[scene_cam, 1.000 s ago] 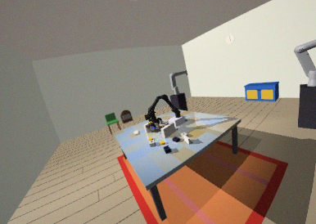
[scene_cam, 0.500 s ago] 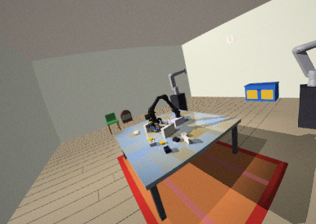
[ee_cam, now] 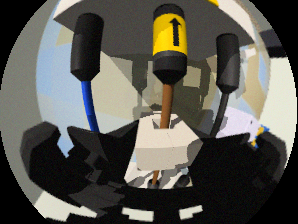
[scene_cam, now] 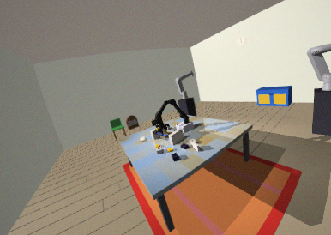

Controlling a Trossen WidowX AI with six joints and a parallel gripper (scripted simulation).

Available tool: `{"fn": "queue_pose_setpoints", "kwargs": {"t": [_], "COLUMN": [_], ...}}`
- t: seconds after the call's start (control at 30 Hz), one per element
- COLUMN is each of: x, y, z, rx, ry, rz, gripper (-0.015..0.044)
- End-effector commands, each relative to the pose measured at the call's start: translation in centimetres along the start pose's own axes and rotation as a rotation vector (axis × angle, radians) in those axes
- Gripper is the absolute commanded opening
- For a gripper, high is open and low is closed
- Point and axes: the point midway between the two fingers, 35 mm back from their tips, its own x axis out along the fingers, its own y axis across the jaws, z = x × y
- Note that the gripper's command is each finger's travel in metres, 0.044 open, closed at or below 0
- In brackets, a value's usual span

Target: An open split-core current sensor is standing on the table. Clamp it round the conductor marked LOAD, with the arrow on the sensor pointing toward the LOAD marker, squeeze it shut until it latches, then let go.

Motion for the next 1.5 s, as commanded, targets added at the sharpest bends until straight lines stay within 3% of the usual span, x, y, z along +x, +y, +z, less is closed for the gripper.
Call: {"fn": "queue_pose_setpoints", "kwargs": {"t": [0.0,0.7,0.93,1.2,1.27,1.47], "x": [0.0,0.0,0.0,0.0,-1.2,-10.4], "y": [0.0,0.0,0.0,0.0,0.0,-1.2], "z": [0.0,0.0,0.0,0.0,0.1,0.4], "rx": [0.000,0.000,0.000,0.000,0.000,-0.004], "ry": [0.000,0.000,0.000,0.000,0.000,-0.003], "rz": [0.001,0.001,0.001,0.001,0.012,0.097], "gripper": [0.0254,0.0254,0.0437,0.0440,0.0440,0.0440]}}
